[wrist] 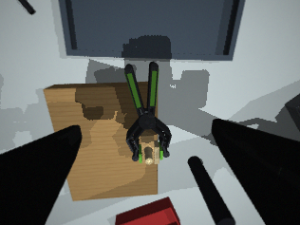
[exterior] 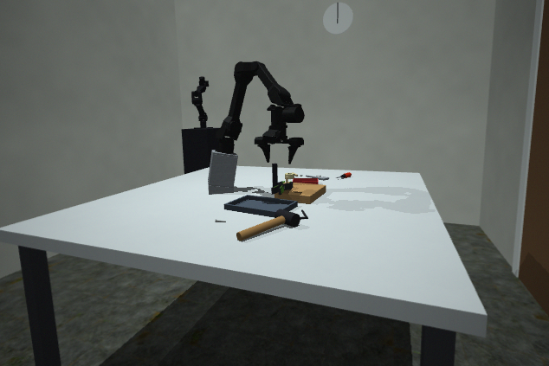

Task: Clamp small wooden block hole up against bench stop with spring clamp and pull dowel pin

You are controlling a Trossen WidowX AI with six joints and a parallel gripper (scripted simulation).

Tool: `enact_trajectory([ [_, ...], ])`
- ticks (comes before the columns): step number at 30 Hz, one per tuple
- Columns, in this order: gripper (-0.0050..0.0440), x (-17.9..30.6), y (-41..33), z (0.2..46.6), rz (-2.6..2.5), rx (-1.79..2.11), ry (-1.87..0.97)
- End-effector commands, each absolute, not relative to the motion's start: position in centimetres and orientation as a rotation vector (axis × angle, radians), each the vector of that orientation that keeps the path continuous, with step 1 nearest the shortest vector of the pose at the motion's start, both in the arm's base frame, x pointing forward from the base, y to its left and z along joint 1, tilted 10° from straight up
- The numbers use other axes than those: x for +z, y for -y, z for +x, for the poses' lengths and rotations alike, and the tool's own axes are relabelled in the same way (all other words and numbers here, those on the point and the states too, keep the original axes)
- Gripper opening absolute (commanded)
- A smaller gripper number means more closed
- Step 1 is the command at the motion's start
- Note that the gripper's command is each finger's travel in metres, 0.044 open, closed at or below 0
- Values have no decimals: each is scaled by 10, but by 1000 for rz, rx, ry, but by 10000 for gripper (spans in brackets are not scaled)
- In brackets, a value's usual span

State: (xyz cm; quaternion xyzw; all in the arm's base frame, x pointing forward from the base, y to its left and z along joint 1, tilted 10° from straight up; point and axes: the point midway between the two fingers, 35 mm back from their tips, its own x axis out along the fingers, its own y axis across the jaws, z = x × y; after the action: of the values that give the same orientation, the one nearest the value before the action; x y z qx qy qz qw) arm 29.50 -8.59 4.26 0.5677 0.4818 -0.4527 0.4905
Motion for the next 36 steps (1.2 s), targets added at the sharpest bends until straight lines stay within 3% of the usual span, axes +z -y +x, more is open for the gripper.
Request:
enact_trajectory([
  [1,440,40,77,295,1377,-1101,-1173],
  [36,440,27,10,298,1390,-1089,-1160],
])
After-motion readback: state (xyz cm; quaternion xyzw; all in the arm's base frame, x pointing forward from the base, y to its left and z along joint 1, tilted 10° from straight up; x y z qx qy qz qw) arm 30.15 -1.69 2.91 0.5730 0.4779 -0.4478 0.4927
